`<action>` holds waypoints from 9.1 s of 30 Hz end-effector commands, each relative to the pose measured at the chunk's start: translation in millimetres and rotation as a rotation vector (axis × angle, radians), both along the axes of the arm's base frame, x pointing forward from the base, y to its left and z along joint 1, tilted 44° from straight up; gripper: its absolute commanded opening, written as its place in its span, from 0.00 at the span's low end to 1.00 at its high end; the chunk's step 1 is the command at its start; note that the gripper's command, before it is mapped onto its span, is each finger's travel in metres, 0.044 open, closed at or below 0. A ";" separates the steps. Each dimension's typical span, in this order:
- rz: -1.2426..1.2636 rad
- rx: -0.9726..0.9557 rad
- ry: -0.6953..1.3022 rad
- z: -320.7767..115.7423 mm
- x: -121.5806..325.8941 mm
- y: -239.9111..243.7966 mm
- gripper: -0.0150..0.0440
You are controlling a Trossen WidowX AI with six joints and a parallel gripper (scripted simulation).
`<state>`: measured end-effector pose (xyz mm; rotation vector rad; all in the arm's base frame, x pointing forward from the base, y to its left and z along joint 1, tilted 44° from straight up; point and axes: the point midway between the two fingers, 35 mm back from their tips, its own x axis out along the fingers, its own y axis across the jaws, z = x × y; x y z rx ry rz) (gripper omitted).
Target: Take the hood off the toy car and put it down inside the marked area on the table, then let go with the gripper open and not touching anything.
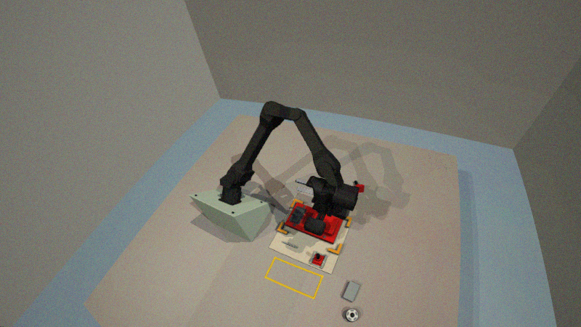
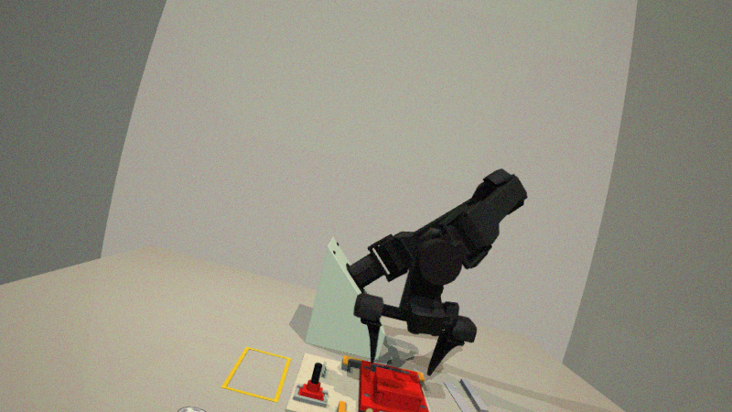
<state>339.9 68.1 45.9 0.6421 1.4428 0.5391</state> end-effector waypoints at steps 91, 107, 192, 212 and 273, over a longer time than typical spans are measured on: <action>0.001 0.004 0.003 -17.9 -0.2 21.5 0.25; 0.000 0.004 0.003 -10.5 -0.8 14.2 0.25; -0.001 -0.011 0.004 -144.2 -33.5 -163.6 0.25; -0.001 -0.010 0.003 -158.3 -32.2 -150.2 0.25; 0.000 -0.006 0.003 -188.6 -31.7 -119.3 0.25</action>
